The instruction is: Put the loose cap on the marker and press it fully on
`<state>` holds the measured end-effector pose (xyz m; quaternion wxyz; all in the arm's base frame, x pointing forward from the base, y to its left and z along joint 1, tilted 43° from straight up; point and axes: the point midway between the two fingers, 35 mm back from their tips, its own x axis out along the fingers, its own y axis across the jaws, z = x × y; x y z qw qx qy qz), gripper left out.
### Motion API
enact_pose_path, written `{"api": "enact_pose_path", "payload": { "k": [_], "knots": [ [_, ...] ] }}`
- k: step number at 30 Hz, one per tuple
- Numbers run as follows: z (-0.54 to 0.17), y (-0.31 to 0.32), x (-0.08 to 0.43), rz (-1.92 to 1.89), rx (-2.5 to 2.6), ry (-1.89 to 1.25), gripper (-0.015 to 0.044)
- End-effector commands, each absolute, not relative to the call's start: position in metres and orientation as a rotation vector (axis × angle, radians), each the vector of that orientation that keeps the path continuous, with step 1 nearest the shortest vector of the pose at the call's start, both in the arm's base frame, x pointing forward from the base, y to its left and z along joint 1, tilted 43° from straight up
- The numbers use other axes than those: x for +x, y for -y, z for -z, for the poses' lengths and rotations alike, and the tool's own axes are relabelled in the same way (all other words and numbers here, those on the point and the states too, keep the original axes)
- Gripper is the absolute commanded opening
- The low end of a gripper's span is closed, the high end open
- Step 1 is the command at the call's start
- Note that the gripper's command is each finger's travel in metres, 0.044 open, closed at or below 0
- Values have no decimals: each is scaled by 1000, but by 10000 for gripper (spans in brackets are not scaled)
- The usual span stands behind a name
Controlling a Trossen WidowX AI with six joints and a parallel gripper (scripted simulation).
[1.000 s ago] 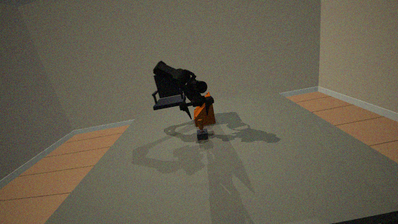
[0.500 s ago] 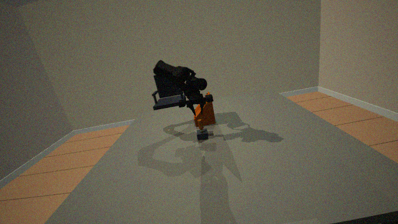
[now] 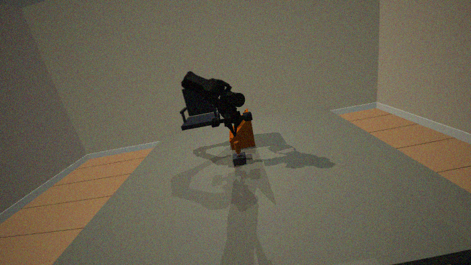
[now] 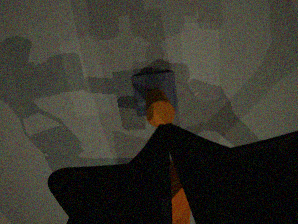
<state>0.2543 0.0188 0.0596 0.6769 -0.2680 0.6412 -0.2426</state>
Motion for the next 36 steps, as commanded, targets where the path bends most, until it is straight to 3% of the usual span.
{"api": "enact_pose_path", "payload": {
  "k": [1,27,36],
  "knots": [
    [-58,-17,255,547,-603,-1440,0],
    [-30,9,258,548,-604,-1440,0],
    [-48,-11,259,539,-595,-1438,0]
  ]
}}
